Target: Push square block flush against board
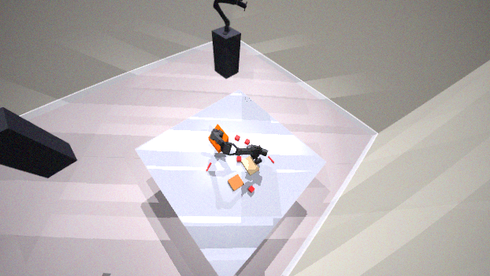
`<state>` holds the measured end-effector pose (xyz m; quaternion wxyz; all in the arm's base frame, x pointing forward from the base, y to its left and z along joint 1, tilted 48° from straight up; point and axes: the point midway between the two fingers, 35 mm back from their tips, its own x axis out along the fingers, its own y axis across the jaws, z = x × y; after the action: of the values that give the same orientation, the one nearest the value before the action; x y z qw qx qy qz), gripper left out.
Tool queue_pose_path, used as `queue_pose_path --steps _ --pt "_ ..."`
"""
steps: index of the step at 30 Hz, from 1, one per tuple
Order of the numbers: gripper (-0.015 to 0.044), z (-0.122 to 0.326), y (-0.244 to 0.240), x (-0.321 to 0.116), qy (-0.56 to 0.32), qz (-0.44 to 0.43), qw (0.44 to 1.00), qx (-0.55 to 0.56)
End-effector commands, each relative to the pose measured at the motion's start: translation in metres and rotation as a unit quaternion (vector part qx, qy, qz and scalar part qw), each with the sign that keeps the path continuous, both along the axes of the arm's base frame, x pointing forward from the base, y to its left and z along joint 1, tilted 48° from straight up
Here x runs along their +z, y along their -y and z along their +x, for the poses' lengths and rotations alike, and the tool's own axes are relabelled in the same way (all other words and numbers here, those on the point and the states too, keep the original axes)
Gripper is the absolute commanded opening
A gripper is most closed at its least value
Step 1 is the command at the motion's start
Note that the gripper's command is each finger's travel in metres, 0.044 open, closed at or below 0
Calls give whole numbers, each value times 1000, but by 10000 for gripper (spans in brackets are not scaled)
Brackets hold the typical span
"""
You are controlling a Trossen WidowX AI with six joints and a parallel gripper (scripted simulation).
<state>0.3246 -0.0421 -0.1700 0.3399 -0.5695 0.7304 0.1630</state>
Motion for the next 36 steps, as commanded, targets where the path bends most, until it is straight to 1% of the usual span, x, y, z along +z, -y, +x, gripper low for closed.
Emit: queue_pose_path --steps 1,12,36 --pt "0 -2 5 3 -2 -3 1000 -1" --pt "0 -2 8 6 -2 -2 1000 -1" --pt "0 11 -16 -21 -1 -2 1000 -1"
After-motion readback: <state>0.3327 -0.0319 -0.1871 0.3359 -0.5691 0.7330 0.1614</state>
